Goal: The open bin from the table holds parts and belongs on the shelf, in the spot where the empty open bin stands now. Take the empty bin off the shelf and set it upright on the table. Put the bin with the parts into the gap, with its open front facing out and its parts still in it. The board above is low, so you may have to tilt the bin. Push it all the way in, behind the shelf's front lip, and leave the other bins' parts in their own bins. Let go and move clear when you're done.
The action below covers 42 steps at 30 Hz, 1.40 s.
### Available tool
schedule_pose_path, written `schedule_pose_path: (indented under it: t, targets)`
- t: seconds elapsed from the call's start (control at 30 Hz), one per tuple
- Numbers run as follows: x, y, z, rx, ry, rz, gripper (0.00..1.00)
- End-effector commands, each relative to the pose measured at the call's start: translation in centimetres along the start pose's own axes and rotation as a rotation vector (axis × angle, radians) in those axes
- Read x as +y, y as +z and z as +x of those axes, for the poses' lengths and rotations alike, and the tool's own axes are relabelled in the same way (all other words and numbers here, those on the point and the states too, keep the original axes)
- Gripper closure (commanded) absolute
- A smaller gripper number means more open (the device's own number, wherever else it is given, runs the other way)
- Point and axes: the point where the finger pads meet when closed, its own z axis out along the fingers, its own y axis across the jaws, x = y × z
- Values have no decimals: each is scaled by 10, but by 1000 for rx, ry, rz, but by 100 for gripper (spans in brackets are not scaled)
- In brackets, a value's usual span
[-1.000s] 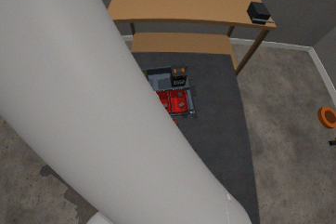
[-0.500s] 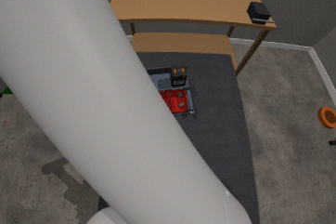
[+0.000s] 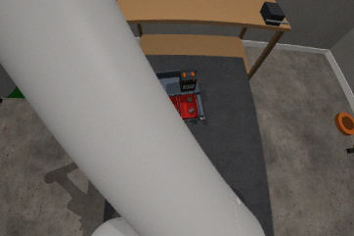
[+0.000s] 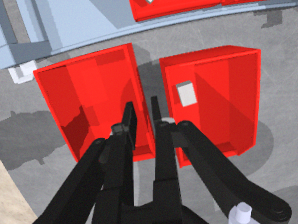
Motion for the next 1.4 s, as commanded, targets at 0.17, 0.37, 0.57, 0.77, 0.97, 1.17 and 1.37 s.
schedule_pose_path:
  t: [0.17,0.37,0.57,0.77,0.97,1.17,1.37]
  targets:
    - [0,0,1,1,0,0,76]
    - [0,0,1,1,0,0,90]
    - [0,0,1,1,0,0,90]
    - [0,0,1,1,0,0,90]
    - [0,0,1,1,0,0,90]
    - [0,0,1,1,0,0,90]
    - [0,0,1,1,0,0,90]
